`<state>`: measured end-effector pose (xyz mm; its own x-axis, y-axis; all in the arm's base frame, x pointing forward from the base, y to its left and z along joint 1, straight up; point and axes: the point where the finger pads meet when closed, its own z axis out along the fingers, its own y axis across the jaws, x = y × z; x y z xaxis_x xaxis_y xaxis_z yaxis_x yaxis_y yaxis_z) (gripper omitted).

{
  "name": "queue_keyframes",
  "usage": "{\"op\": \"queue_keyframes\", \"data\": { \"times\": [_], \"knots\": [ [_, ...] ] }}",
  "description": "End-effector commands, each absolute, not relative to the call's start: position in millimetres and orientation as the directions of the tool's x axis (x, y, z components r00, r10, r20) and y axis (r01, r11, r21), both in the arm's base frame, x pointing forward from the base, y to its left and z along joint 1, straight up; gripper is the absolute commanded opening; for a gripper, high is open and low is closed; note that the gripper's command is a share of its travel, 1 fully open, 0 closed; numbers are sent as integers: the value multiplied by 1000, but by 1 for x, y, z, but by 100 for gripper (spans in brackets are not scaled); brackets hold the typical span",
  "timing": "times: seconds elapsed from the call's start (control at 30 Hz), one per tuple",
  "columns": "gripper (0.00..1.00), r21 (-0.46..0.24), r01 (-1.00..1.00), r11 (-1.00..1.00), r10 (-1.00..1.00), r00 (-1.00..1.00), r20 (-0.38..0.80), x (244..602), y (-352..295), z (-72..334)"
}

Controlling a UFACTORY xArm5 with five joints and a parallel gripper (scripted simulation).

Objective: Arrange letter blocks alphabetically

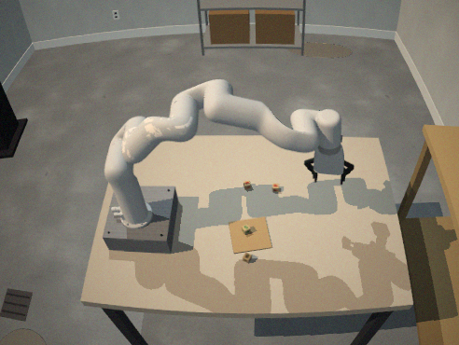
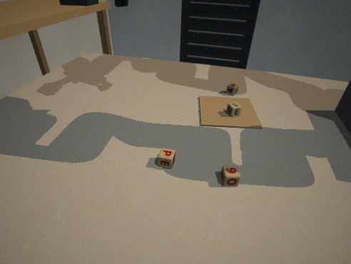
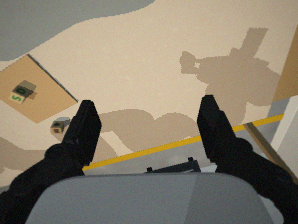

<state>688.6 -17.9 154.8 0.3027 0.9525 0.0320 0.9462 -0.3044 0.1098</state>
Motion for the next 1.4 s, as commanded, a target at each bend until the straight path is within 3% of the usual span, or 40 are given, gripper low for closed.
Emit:
{"op": "queue_keyframes", "data": {
  "times": [0.0,0.7,1.37],
  "knots": [
    [100,115,946,-304,953,303,33,690,-18,157],
    [100,110,952,-285,959,283,30,690,-16,156],
    [100,-31,973,227,974,-227,6,689,34,121]
  ]
}}
